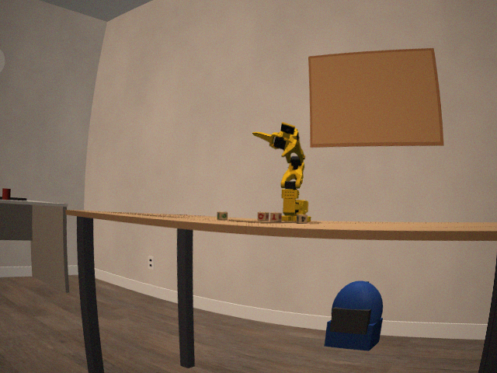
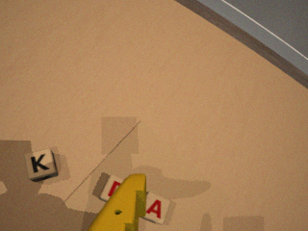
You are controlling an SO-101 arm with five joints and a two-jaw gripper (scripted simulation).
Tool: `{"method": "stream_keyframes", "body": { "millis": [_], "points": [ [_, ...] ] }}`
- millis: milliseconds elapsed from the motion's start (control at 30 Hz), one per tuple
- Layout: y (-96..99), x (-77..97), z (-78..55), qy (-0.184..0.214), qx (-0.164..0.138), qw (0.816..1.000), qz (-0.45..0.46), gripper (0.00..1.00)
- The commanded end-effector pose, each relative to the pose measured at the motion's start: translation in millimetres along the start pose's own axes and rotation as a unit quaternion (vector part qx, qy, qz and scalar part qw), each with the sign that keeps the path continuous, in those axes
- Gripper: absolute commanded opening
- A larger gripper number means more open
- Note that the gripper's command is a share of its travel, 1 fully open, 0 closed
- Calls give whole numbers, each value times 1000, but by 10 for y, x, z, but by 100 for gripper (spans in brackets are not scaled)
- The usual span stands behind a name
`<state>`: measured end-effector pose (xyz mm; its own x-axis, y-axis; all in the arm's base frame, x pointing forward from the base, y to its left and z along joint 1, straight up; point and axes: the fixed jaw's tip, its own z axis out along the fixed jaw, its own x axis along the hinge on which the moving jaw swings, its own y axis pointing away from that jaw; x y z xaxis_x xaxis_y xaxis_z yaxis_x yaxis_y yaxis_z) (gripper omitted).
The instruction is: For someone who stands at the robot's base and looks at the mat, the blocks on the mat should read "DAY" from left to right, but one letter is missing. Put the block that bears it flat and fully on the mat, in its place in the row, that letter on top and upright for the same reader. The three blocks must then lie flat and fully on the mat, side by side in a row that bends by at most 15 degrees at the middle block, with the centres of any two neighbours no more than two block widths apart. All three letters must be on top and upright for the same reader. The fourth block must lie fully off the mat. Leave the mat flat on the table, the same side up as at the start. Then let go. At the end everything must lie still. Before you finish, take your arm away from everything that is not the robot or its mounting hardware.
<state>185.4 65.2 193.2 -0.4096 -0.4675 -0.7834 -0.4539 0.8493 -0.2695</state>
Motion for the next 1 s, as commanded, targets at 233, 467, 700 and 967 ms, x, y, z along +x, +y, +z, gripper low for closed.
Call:
{"method": "stream_keyframes", "body": {
  "millis": [233,467,700,967],
  "points": [
    [-94,82,-47,26,18,999,42,100],
    [-112,161,-41,48,21,997,59,100],
    [-128,239,-39,70,24,994,76,100],
    [-156,406,-45,116,32,986,113,100]
  ]
}}
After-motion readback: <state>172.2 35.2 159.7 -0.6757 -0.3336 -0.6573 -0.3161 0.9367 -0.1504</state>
